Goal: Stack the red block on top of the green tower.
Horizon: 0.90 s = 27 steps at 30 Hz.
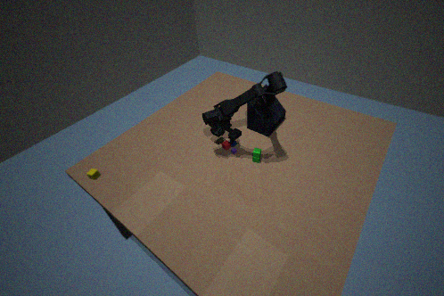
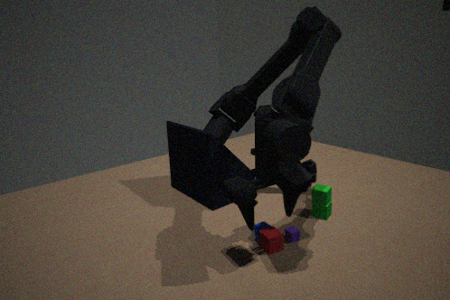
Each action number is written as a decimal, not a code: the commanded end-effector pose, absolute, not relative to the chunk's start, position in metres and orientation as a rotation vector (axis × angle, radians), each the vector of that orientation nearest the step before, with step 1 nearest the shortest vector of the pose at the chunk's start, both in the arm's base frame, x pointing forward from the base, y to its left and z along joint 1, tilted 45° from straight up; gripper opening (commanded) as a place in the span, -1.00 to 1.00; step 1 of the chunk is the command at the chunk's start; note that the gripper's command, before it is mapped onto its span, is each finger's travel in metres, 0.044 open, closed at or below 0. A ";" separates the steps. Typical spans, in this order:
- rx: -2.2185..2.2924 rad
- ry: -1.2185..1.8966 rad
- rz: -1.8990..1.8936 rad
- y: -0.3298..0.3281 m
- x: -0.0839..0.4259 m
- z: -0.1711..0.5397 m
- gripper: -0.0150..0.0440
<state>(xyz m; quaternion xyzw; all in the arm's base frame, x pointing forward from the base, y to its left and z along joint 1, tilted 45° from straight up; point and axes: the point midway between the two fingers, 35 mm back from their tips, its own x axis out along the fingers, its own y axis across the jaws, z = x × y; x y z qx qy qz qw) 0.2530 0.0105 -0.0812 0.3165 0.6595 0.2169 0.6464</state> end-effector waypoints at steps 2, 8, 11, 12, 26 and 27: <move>0.732 1.503 0.491 0.017 0.251 -0.085 1.00; 0.732 1.503 0.490 0.021 0.252 -0.089 1.00; 0.732 1.503 0.490 0.024 0.252 -0.093 1.00; 0.732 1.503 0.490 0.026 0.252 -0.094 1.00; 0.733 1.503 0.491 0.042 0.253 -0.109 1.00; 0.733 1.503 0.492 0.043 0.253 -0.110 1.00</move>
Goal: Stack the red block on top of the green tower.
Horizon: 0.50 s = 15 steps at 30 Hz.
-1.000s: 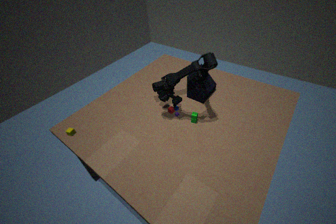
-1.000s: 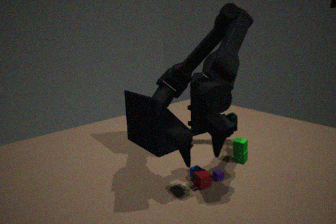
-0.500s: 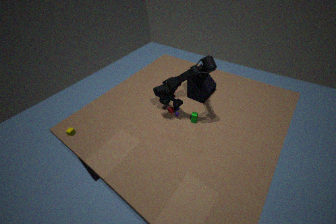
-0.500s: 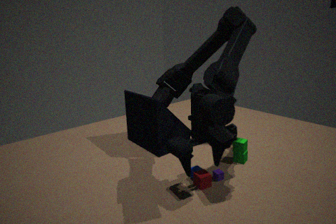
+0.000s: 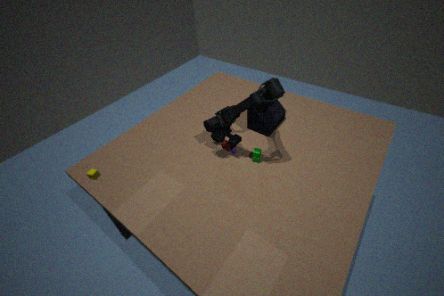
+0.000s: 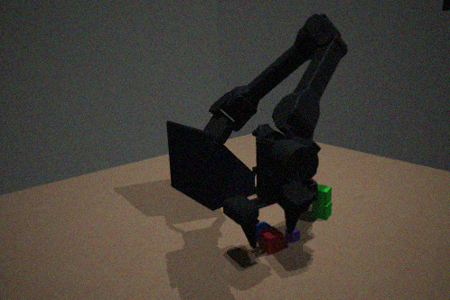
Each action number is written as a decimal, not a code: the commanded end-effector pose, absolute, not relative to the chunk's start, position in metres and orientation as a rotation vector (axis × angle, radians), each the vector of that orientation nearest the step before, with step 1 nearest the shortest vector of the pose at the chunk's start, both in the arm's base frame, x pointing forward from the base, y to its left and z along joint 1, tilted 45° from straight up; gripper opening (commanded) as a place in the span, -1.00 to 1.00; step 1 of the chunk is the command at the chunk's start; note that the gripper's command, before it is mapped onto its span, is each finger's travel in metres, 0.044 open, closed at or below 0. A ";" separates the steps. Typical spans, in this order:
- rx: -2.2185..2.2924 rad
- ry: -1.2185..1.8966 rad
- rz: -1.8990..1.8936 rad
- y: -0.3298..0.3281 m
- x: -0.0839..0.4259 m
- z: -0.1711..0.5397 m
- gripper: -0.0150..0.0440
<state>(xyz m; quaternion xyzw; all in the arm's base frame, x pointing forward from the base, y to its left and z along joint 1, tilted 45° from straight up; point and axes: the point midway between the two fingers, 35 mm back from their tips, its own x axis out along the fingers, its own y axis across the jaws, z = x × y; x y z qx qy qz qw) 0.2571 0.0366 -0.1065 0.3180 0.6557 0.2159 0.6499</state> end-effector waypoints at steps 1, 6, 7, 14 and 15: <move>0.733 1.503 0.492 0.044 0.253 -0.111 1.00; 0.734 1.503 0.492 0.047 0.252 -0.114 1.00; 0.734 1.503 0.492 0.047 0.252 -0.114 1.00; 0.734 1.503 0.492 0.047 0.252 -0.114 1.00; 0.734 1.503 0.492 0.047 0.252 -0.114 1.00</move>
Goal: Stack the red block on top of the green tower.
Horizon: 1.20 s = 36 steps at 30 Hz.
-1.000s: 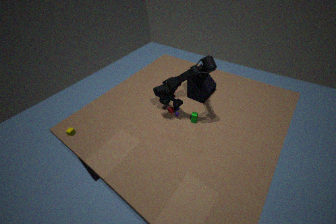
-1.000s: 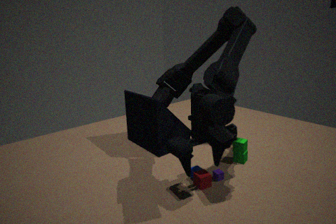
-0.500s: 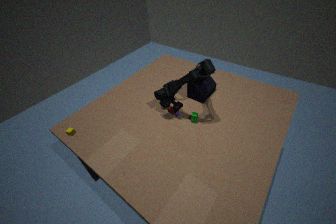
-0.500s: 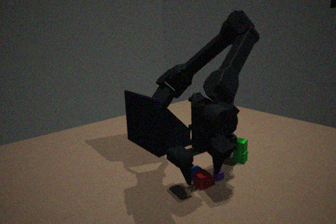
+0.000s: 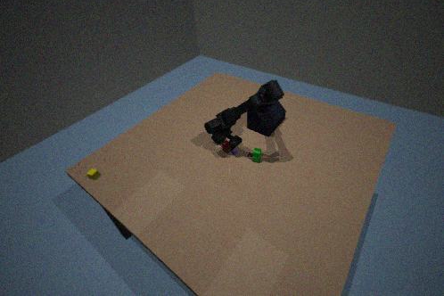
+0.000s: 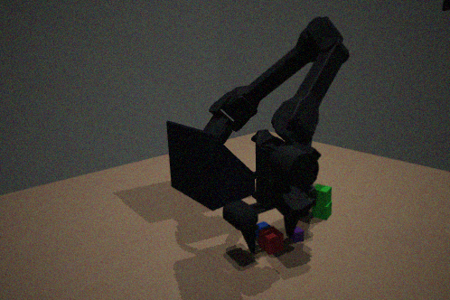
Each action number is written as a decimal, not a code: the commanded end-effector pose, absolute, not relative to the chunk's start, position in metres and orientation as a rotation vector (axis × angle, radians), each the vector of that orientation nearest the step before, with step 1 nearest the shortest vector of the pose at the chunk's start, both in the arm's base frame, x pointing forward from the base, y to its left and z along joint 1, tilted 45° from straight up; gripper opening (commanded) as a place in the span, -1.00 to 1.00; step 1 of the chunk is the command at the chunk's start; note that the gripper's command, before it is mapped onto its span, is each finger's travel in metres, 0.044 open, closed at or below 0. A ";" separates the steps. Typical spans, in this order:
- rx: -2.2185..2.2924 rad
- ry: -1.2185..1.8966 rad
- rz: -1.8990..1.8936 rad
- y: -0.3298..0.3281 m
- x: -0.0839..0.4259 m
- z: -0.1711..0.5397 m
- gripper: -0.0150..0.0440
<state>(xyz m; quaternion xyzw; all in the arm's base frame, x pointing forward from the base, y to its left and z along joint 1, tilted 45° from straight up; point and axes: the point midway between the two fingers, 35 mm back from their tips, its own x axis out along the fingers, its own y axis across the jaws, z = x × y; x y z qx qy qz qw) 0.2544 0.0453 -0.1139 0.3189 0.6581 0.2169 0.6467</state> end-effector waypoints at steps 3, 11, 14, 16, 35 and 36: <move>0.734 1.503 0.492 0.047 0.252 -0.114 1.00; 0.734 1.503 0.492 0.046 0.252 -0.113 0.47; 0.734 1.503 0.492 0.046 0.252 -0.113 0.20; 0.734 1.503 0.492 0.046 0.252 -0.113 0.02; 0.732 1.503 0.490 0.018 0.253 -0.087 -0.49; 0.731 1.503 0.490 0.015 0.253 -0.084 -0.49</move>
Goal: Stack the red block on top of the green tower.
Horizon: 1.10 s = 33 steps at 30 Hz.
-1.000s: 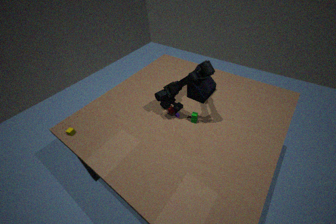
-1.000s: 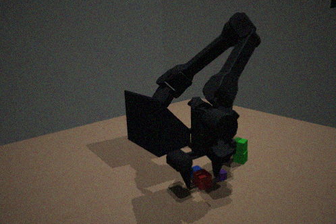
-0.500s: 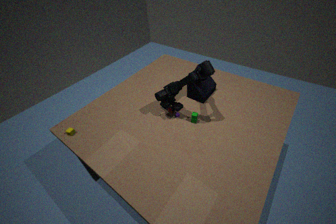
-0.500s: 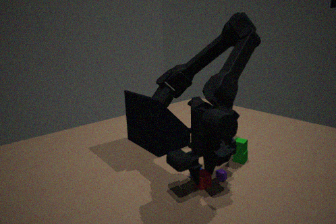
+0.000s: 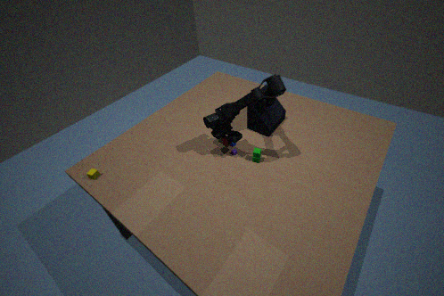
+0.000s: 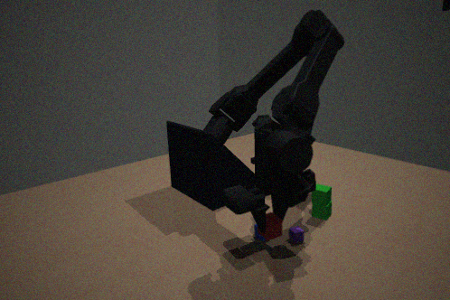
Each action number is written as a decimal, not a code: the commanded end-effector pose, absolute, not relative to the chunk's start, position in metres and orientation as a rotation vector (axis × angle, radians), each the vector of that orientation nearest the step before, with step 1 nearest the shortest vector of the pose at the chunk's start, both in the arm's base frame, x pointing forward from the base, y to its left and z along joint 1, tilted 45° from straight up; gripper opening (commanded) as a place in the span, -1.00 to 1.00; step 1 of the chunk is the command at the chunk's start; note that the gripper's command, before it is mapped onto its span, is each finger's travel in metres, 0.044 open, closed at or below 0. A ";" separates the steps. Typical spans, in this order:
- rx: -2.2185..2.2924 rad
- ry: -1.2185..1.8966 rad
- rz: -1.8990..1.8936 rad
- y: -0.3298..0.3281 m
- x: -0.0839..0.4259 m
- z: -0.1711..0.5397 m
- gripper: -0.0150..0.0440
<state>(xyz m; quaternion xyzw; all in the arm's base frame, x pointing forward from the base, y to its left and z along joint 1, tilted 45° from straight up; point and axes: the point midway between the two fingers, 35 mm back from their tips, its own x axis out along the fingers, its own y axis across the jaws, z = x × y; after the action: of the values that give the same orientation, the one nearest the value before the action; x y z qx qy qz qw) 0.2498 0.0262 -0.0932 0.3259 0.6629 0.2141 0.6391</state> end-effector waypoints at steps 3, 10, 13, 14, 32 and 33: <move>0.731 1.503 0.490 0.006 0.253 -0.074 -0.49; 0.730 1.503 0.488 -0.016 0.252 -0.053 -0.49; 0.729 1.503 0.488 -0.025 0.251 -0.044 -0.49; 0.729 1.503 0.488 -0.028 0.251 -0.041 -0.49; 0.693 1.508 0.491 -0.021 0.255 -0.014 -0.49; 0.687 1.508 0.491 -0.018 0.256 -0.010 -0.49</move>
<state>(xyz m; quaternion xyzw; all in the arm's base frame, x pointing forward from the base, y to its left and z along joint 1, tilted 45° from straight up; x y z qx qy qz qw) 0.2548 -0.0287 -0.0193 0.3088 0.6595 0.2150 0.6507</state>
